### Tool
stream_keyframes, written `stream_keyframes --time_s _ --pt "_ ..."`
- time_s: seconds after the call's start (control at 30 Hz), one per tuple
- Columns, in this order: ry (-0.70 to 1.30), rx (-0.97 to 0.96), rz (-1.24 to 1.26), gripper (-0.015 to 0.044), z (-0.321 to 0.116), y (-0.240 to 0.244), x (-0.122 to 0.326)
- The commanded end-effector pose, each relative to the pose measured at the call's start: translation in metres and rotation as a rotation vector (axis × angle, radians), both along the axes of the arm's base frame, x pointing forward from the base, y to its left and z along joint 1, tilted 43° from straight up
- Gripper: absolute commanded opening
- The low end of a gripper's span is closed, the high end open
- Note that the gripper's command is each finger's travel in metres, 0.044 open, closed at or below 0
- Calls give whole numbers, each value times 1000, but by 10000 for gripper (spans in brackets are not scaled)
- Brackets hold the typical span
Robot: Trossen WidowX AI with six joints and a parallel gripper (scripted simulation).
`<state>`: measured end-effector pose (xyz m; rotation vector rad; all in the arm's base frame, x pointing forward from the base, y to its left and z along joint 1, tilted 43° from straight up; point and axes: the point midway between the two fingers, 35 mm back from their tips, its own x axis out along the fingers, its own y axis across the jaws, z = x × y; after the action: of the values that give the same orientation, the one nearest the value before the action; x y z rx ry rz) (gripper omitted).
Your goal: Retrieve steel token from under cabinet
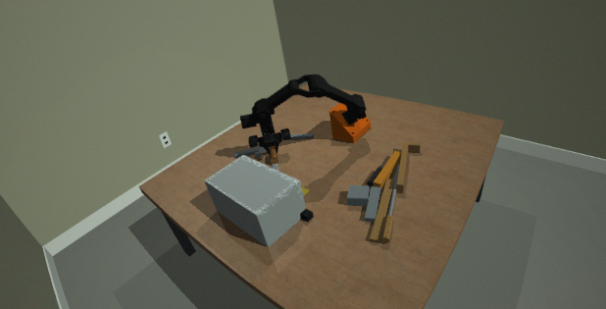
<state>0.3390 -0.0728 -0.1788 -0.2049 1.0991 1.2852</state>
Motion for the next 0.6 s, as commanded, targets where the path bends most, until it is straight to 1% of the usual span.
stream_keyframes --time_s 0.0,0.57 --pt "0 1 -4 0 4 6 5" --pt "5 4 -10 0 23 31 26"
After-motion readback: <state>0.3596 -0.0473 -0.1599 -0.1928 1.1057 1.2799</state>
